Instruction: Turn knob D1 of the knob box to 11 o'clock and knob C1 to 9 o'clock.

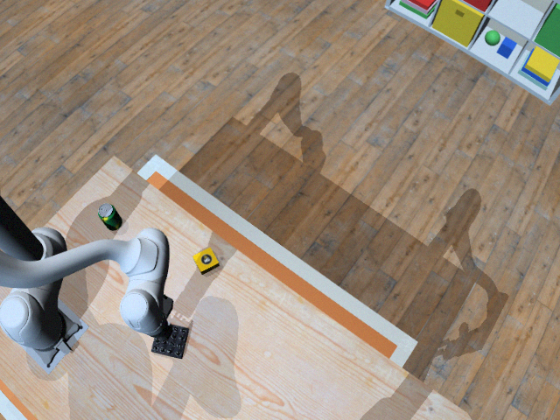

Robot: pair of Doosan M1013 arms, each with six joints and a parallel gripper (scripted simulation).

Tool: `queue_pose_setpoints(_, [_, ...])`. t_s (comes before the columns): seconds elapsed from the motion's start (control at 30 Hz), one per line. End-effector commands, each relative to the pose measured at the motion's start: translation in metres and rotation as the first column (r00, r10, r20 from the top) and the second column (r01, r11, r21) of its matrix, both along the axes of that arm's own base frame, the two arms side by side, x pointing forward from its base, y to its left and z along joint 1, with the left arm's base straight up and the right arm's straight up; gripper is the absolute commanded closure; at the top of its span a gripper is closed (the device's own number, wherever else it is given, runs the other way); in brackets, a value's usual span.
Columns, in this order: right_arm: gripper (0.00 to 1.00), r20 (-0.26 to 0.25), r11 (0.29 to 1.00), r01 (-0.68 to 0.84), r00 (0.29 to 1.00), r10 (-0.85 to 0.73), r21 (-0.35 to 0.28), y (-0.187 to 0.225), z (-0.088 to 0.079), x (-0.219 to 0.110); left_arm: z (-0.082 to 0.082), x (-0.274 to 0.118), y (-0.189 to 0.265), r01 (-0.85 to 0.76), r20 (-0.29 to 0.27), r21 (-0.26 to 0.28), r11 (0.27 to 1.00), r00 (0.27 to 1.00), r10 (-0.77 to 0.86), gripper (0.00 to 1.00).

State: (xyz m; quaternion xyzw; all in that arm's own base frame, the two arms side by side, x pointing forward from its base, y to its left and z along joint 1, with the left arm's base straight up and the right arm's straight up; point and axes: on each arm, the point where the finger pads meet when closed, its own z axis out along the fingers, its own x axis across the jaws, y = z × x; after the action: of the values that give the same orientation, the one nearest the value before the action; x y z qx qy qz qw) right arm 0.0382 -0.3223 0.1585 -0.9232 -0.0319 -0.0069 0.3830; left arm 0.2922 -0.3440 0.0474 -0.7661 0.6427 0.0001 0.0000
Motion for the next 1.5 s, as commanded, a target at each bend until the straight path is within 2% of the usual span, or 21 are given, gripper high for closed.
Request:
queue_pose_setpoints(0.0, [0.0,0.0,1.0,0.0,1.0,0.0,-0.001,-0.0002,0.0003,0.0001,0.0006,0.0004,-0.0003,0.017,0.001,-0.001,1.0,1.0,-0.017,0.7])
queue_pose_setpoints(0.43, [0.0,0.0,1.0,0.0,1.0,0.0,-0.001,-0.0002,0.0003,0.0001,0.0006,0.0004,-0.0003,0.163,0.001,-0.001,0.987,0.987,-0.163,0.7])
queue_pose_setpoints(0.77, [0.0,0.0,1.0,0.0,1.0,0.0,-0.001,-0.0002,0.0003,0.0001,0.0006,0.0004,-0.0003,0.386,0.001,-0.001,0.922,0.922,-0.386,0.7])
queue_pose_setpoints(0.83, [0.0,0.0,1.0,0.0,1.0,0.0,-0.001,-0.0002,0.0003,0.0001,0.0006,0.0004,-0.0003,0.386,0.001,-0.001,0.922,0.922,-0.386,0.7])
queue_pose_setpoints(1.23, [0.0,0.0,1.0,0.0,1.0,0.0,-0.001,-0.0002,0.0003,0.0001,0.0006,0.0004,-0.0003,0.653,0.001,0.0,0.757,0.757,-0.653,0.7])
queue_pose_setpoints(1.47, [0.0,0.0,1.0,0.0,1.0,0.0,-0.001,-0.0002,0.0003,0.0001,0.0006,0.0004,-0.0003,0.735,0.001,0.0,0.678,0.678,-0.735,0.7])
